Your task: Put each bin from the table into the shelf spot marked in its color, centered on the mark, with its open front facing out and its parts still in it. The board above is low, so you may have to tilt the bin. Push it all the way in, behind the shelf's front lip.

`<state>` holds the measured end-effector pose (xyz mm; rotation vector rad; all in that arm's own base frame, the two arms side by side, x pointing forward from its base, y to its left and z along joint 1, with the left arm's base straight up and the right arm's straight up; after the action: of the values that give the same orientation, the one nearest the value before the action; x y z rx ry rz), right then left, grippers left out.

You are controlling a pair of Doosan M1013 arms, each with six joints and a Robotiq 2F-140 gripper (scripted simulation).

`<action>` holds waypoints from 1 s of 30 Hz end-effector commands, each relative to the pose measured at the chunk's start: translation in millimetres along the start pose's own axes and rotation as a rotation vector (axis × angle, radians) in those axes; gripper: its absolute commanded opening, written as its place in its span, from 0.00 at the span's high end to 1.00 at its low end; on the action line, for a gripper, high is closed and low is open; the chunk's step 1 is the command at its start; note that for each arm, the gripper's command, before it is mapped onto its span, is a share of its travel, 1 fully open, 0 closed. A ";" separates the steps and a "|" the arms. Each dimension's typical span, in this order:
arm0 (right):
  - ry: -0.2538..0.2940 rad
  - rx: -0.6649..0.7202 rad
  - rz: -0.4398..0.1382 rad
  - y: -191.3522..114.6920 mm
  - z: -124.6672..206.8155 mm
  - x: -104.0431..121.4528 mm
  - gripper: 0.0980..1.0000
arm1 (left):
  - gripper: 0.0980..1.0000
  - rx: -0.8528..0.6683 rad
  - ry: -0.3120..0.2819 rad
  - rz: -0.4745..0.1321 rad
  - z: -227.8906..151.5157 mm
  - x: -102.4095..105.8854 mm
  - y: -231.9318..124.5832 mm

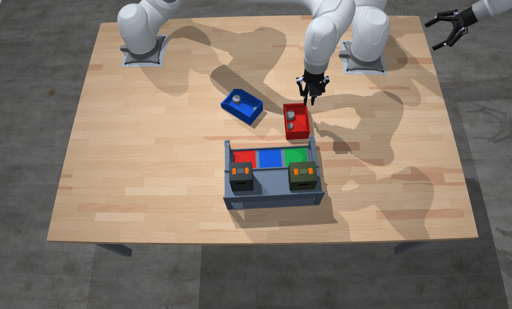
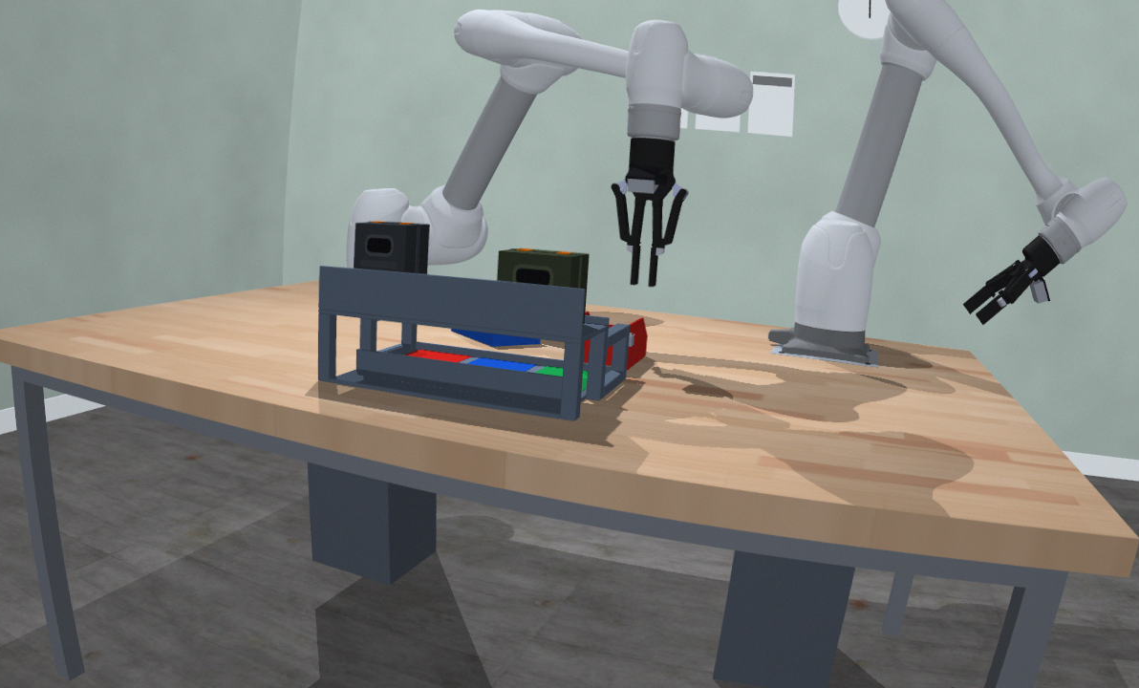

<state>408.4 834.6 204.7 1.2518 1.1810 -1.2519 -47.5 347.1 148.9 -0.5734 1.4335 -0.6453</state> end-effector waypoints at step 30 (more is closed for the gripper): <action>0.002 0.000 0.000 0.0 -0.2 -13.7 0.85 | 0.00 0.000 0.000 0.001 -0.1 -0.4 -0.1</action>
<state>408.4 834.6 217.0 1.2517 1.1809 -1.2519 -47.5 347.1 148.9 -0.5734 1.4335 -0.6453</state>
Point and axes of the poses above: on each arm, the point where the finger pads meet when closed, its own x axis out along the fingers, its own z axis across the jaws, y = z × x, the point moved 4 cm from there along -x, back along the fingers, and after that the axes turned 8 degrees about x, right-handed, at the moved point
